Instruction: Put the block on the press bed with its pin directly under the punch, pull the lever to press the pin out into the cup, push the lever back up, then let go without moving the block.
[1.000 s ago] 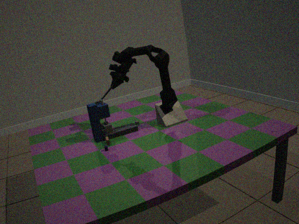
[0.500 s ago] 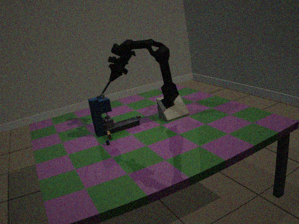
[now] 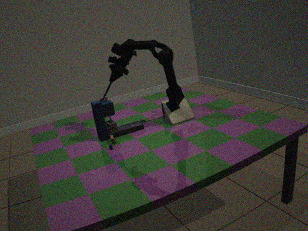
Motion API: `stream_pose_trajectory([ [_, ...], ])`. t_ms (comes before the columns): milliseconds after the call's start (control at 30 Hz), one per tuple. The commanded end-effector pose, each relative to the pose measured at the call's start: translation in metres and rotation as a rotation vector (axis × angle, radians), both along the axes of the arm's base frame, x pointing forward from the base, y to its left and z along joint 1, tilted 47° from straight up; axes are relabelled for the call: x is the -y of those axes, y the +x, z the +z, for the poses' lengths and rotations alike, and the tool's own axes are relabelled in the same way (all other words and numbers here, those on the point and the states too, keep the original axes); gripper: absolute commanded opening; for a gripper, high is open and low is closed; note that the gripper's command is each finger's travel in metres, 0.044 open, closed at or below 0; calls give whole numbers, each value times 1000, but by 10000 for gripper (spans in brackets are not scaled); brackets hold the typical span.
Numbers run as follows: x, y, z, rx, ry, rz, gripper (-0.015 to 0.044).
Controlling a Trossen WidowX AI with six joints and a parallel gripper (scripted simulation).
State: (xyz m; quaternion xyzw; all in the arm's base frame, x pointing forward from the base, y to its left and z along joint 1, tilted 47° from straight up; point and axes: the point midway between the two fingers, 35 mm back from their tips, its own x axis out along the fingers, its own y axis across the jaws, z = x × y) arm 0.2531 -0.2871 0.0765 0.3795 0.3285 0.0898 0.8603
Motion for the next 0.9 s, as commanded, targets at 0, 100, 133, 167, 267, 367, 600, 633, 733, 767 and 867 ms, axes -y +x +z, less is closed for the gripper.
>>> stream_pose_trajectory([
  [0,5,7,4,15,-4,-1,0],
  [100,7,10,6,16,-4,-1,0],
  [133,8,12,6,16,-4,-1,0],
  [167,8,13,7,16,-4,-1,0],
  [267,10,16,8,16,-4,-1,0],
  [367,12,20,10,16,-4,-1,0],
  [600,17,28,13,16,-5,-1,0],
  [633,17,30,14,17,-5,-1,0],
  [733,19,34,15,17,-5,-1,0],
  [767,20,35,15,17,-5,-1,0],
  [867,21,39,17,17,-5,-1,0],
])
